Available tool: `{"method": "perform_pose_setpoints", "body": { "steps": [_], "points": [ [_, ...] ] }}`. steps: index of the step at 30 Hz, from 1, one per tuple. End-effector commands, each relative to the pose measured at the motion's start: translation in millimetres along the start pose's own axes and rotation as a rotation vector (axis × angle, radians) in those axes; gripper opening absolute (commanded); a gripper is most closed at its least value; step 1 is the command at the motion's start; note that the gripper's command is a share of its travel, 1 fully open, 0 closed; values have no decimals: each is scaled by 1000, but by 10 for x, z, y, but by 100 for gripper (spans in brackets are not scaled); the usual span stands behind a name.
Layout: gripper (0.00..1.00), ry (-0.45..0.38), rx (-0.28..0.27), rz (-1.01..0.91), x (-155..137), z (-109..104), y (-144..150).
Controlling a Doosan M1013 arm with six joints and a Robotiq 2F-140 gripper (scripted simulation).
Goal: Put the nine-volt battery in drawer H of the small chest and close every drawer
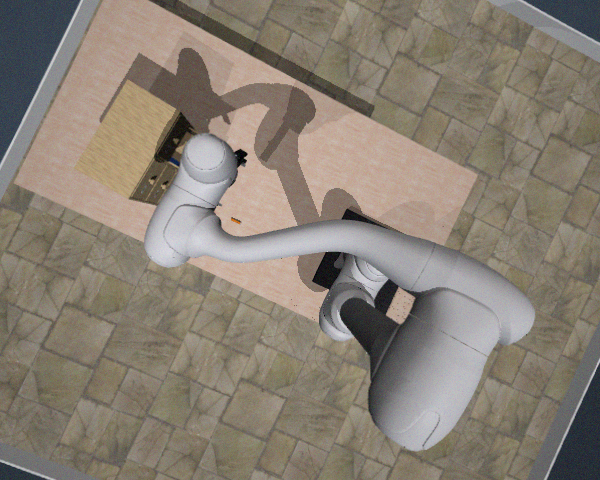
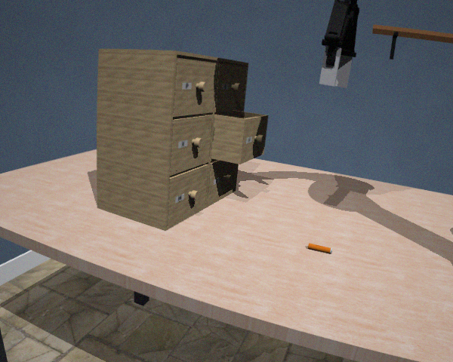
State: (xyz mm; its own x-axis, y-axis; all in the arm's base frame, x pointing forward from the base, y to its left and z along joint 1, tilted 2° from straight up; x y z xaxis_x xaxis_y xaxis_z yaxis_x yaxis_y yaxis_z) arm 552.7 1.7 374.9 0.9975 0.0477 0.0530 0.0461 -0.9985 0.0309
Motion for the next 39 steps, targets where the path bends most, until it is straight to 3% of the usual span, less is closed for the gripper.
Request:
{"method": "perform_pose_setpoints", "body": {
  "steps": [1,29,31,33,39],
  "points": [
    [100,-24,3,0,24,-7,3],
    [100,-43,5,0,32,-13,8],
    [100,-43,5,0,-162,-7,57],
    [100,-43,5,0,-549,21,139],
    [100,-43,5,0,-929,68,201]
  ]
}}
Point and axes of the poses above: the point where the finger pads meet when closed, its own z axis out along the fingers, its own y axis across the jaws, x = y × z, the point moved 10 cm from there along -z, back along the fingers, and after that the axes turned 7 degrees about -z, right-handed, at the moved point
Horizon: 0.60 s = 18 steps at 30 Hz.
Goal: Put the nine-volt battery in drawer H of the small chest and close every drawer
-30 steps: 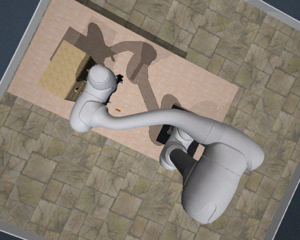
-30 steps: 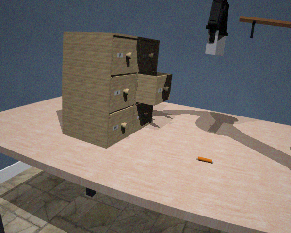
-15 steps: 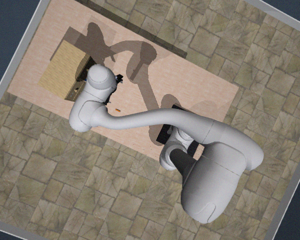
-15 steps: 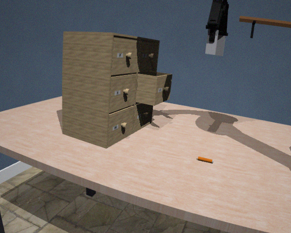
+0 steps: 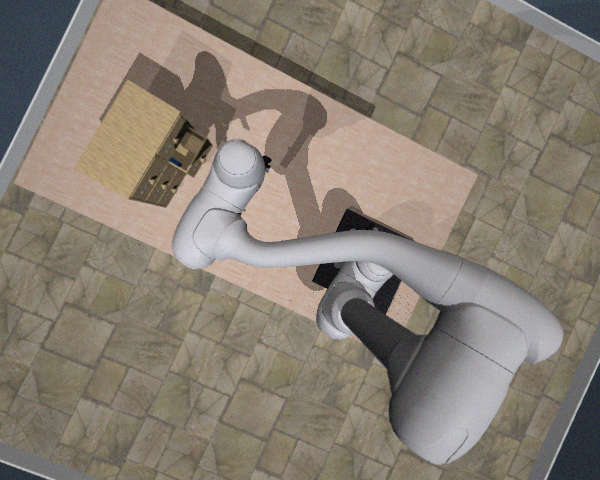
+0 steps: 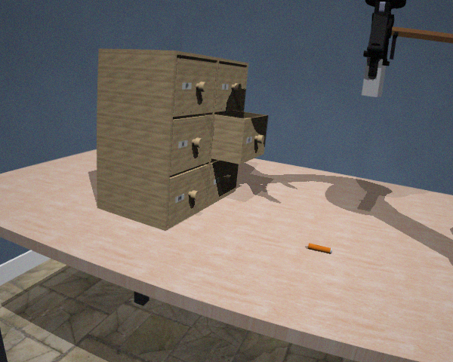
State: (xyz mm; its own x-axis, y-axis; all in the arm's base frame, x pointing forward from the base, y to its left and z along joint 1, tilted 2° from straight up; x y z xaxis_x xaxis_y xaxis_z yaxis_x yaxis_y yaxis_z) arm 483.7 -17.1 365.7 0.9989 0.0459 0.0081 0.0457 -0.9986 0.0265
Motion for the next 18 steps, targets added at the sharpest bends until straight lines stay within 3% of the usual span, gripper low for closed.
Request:
{"method": "perform_pose_setpoints", "body": {
  "steps": [1,9,16,18],
  "points": [
    [100,2,1,-1,-226,18,47],
    [100,27,-2,-1,-241,41,48],
    [100,169,-19,0,-264,172,46],
    [100,169,-19,0,-264,172,46]
  ]
}}
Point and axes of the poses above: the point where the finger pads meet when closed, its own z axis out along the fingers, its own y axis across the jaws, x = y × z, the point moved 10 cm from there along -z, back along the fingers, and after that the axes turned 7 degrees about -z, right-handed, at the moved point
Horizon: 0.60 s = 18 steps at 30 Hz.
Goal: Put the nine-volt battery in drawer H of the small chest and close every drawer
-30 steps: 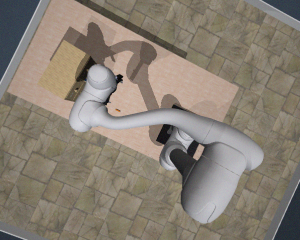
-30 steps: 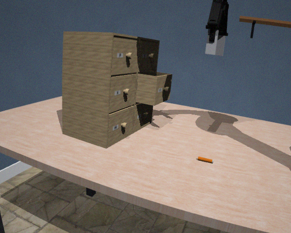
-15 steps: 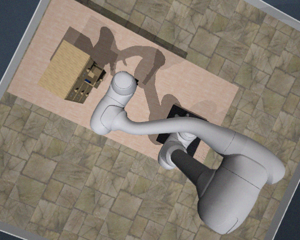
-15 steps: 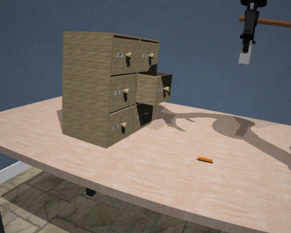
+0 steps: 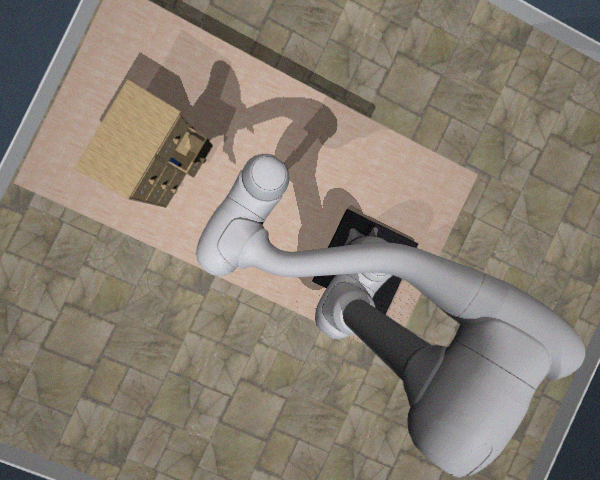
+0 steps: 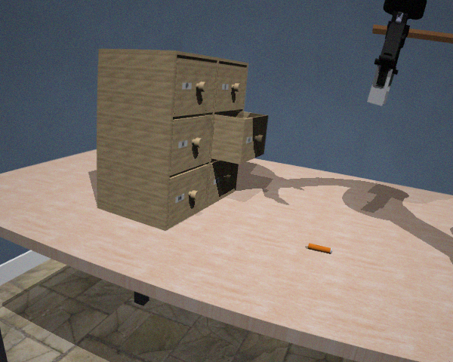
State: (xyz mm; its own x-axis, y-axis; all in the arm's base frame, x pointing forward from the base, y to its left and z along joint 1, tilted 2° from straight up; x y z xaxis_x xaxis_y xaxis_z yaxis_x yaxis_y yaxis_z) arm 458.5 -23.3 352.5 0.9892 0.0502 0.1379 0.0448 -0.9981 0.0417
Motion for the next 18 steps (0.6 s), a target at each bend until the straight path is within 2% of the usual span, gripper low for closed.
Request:
{"method": "perform_pose_setpoints", "body": {
  "steps": [1,7,14,18],
  "points": [
    [100,71,-8,0,-22,70,-2],
    [100,317,-38,0,-85,347,-10],
    [100,649,-78,-1,-134,811,-20],
    [100,681,-77,-2,-134,854,-29]
  ]
}}
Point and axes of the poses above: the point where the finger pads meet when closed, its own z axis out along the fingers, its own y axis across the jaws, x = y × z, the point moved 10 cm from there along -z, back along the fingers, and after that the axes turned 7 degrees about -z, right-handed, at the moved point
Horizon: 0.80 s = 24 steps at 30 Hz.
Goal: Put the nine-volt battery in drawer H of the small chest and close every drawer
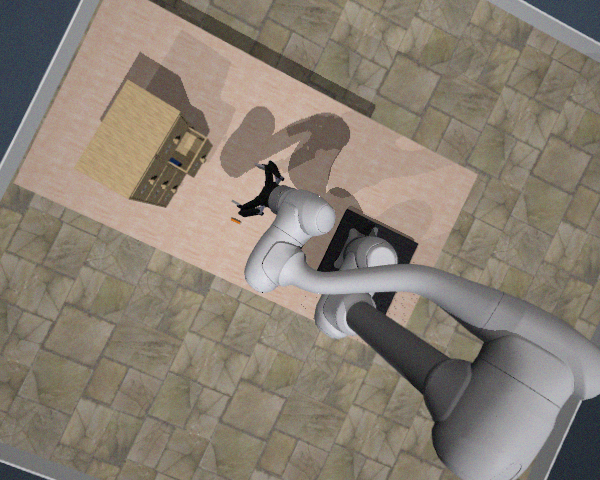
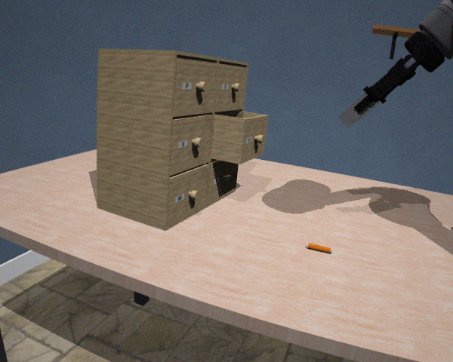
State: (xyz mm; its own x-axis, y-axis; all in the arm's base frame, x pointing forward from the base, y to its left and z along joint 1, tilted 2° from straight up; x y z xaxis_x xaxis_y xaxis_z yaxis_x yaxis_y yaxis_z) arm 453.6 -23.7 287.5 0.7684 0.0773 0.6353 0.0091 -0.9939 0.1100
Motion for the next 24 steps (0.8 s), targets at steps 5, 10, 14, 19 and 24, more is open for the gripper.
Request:
{"method": "perform_pose_setpoints", "body": {
  "steps": [5,10,14,19,24],
  "points": [
    [100,160,7,-2,-134,225,-44],
    [100,181,8,-3,-138,246,-52],
    [100,191,-3,-2,-155,264,-33],
    [100,197,-8,-1,-179,283,-26],
    [100,230,-7,-1,-206,329,-41]
  ]
}}
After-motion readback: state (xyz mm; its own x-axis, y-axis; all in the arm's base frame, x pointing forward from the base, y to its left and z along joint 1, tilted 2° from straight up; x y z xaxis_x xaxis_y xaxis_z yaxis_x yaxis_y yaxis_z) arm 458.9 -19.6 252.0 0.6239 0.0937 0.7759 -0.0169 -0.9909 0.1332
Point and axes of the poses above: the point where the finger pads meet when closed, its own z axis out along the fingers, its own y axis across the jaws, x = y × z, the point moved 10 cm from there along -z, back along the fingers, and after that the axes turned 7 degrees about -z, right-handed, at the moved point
